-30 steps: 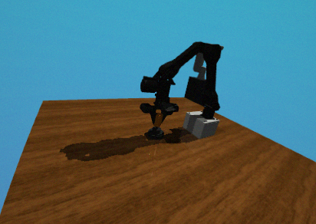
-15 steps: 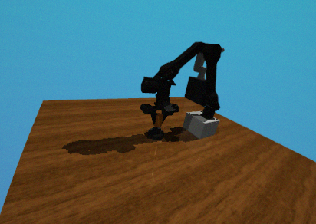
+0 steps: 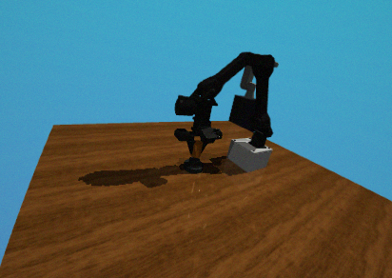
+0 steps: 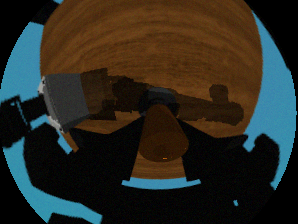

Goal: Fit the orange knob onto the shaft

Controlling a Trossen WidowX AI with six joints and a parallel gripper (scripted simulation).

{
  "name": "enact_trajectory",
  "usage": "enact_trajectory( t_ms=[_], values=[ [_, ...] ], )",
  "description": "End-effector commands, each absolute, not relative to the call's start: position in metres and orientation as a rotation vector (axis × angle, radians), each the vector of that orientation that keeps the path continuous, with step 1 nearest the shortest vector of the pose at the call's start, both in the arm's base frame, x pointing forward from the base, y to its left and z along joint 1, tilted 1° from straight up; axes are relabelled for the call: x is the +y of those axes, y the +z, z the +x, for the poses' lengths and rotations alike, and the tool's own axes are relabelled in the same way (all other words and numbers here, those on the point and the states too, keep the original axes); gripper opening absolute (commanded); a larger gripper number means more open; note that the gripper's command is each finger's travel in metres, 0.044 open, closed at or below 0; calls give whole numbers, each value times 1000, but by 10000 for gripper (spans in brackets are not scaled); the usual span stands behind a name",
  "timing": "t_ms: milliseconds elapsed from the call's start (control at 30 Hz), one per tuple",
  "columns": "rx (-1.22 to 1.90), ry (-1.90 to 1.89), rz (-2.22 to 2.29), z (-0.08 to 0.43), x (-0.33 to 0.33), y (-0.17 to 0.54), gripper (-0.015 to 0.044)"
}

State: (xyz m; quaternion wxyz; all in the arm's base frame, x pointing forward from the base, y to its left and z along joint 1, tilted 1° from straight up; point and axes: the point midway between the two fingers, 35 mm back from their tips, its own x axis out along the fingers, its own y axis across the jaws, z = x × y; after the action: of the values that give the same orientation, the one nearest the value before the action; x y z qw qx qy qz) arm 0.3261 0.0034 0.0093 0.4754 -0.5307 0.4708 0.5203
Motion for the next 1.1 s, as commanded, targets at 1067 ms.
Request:
enact_trajectory(
  t_ms=[1067],
  values=[
    [1036, 1420, -1456, 327, 3, 8, 0]
  ],
)
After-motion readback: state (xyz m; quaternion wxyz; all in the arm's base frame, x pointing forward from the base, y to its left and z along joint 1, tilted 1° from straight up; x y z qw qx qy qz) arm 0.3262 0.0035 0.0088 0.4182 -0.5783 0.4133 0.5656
